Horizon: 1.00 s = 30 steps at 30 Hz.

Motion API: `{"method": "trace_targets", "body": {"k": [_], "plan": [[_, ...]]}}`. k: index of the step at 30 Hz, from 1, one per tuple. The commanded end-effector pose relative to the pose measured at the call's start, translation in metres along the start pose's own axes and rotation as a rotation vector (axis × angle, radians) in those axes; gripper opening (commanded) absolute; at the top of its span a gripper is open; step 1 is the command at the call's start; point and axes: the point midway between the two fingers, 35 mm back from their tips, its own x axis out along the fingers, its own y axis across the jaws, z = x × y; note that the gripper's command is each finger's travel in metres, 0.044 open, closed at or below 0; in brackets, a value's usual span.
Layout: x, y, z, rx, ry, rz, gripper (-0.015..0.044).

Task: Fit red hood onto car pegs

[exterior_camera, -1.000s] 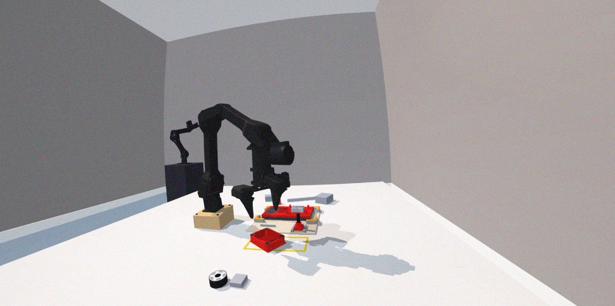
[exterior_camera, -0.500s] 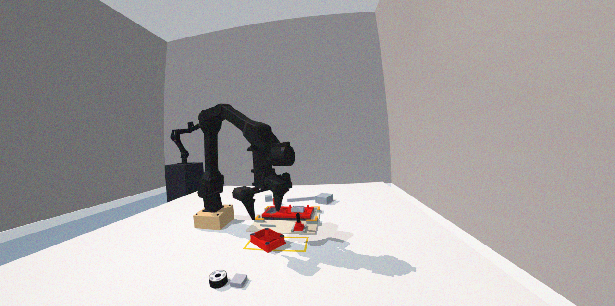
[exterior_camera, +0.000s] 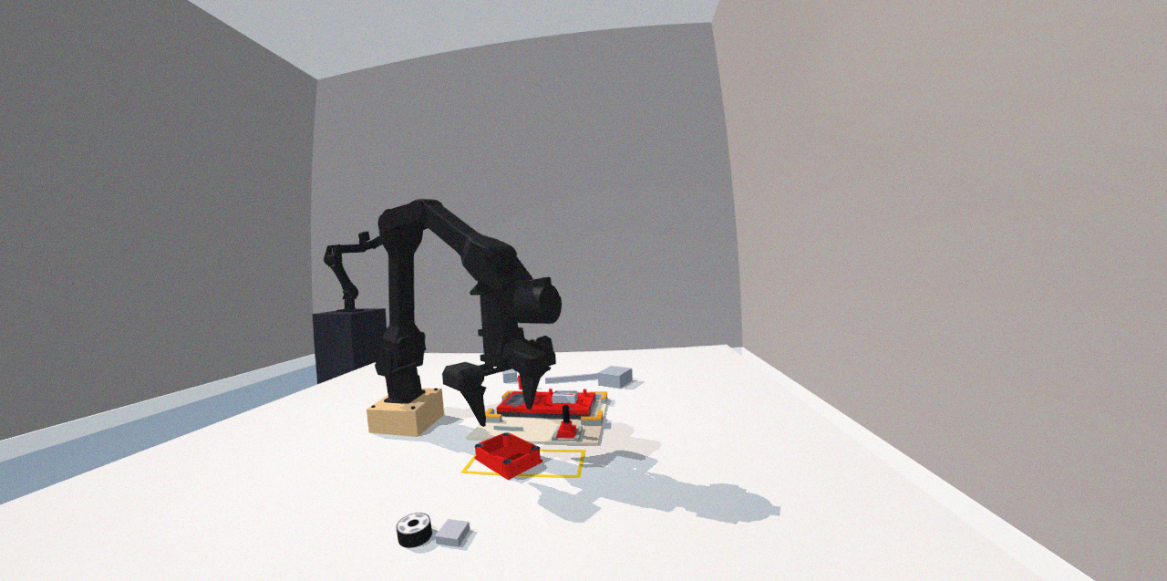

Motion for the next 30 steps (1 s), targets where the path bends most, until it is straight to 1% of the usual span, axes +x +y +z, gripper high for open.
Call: {"method": "trace_targets", "body": {"k": [1, 30], "plan": [[0.009, 0.0, -0.003, 0.001, 0.016, 0.002, 0.044], [0.037, -0.002, -0.005, 0.001, 0.016, 0.001, 0.044]]}}
